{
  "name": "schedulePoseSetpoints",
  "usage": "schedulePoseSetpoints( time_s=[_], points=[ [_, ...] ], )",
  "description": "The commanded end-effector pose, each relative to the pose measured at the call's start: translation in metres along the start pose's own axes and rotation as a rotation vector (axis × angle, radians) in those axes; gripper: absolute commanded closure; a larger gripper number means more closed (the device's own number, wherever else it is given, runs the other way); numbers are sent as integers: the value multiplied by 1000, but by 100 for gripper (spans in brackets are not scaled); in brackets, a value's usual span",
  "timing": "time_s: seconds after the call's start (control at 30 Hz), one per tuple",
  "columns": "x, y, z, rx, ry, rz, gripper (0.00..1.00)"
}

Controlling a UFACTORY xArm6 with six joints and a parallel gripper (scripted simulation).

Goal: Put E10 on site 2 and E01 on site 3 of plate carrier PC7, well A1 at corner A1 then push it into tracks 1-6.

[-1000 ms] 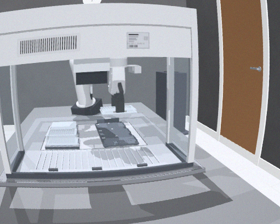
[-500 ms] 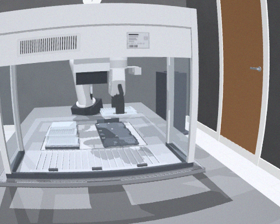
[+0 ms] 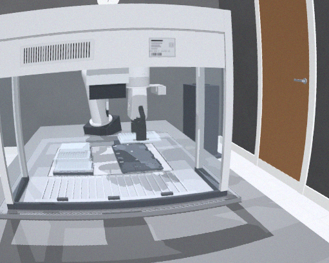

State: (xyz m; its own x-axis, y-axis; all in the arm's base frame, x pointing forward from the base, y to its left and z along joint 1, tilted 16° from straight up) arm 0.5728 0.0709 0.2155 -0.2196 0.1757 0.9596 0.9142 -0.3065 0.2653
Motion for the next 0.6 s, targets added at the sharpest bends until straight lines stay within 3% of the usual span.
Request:
schedulePoseSetpoints(
  time_s=[0.0, 0.57],
  points=[
    [-8, 1, 1, 0, 2, -4, 100],
    [-33, 1, 1, 0, 2, -4, 100]
  ],
)
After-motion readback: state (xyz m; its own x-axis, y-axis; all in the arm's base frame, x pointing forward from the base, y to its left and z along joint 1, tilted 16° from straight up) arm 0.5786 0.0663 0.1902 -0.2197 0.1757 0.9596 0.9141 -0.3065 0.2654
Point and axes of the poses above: the point where the finger pads meet when closed, its own x axis back along the fingers, its own y axis across the jaws, z = x × y, the point moved 3 cm from there along x, back along the fingers, and after that the axes turned 15 degrees about -x, right-handed, at the moved point
